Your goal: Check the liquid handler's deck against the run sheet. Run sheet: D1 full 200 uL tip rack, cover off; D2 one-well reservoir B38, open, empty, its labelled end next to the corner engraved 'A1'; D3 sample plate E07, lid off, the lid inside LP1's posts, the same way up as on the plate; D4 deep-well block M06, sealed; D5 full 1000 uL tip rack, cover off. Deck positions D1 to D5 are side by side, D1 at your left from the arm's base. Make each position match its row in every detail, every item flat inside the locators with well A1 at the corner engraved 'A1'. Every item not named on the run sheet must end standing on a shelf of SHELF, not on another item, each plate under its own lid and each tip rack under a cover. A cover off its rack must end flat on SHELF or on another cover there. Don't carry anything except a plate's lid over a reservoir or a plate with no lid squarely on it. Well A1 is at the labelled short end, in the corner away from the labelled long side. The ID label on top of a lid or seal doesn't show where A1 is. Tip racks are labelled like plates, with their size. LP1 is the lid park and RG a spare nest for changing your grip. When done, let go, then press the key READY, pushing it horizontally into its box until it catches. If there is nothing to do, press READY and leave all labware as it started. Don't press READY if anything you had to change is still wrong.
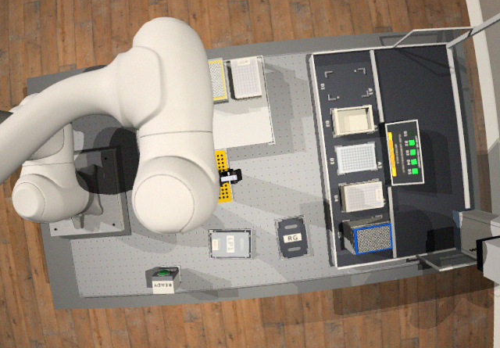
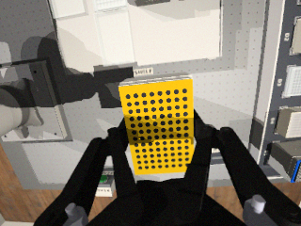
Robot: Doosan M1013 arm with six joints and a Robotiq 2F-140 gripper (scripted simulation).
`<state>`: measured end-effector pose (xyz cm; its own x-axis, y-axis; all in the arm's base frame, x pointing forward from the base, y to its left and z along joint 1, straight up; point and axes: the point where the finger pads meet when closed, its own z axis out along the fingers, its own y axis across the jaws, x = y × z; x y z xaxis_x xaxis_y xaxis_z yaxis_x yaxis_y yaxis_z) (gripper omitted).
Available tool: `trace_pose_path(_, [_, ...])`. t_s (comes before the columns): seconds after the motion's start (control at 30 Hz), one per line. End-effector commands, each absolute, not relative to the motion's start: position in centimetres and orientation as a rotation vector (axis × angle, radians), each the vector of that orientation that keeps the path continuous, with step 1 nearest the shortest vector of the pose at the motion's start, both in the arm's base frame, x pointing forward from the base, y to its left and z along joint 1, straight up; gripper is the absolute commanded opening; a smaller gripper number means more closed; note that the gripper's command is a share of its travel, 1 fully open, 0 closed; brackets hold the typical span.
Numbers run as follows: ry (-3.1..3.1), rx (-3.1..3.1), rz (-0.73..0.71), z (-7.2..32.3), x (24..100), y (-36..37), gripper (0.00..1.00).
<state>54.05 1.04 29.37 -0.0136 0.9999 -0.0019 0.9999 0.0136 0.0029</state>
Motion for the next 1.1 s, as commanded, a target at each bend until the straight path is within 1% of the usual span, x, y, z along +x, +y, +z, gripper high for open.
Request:
trace_pose_path(0.0, [2.234, 2.204, 0.003, 29.4, 52.7, 1.1, 0.1])
trace_pose_path(0.1, [2.234, 2.204, 0.003, 29.4, 52.2, 1.1, 0.1])
trace_pose_path(1.07, [2.234, 2.204, 0.003, 29.4, 38.7, 1.2, 0.1])
